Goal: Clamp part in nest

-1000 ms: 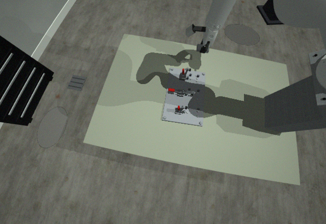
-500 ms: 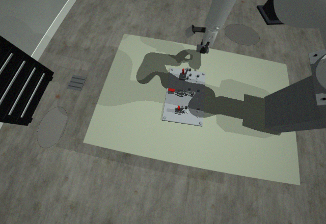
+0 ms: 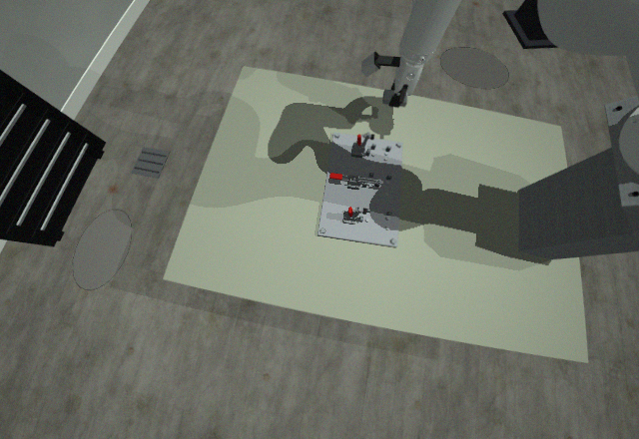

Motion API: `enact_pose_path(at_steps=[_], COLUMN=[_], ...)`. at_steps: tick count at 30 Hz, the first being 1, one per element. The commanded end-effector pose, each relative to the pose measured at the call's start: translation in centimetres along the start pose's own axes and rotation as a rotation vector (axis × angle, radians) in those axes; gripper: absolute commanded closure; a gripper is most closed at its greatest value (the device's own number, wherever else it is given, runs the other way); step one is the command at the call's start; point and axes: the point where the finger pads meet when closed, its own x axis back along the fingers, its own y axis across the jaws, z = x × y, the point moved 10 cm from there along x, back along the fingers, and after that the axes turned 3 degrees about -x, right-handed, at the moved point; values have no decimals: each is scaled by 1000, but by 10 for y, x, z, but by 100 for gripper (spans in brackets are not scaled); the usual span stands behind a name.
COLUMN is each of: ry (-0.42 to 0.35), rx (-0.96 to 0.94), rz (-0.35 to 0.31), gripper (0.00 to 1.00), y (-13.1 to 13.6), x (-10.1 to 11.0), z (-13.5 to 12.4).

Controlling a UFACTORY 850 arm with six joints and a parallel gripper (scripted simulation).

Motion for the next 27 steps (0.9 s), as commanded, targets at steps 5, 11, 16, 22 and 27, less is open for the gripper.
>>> enact_pose_path(at_steps=[5, 11, 16, 22, 27], ry=[0, 0, 0, 0, 0], rx=[0, 0, 0, 0, 0], rz=[0, 0, 0, 0, 0], gripper=[100, 100, 100, 100, 100], y=[0, 0, 0, 0, 0], x=[-6, -10, -12, -14, -14], z=[2, 3, 4, 4, 4])
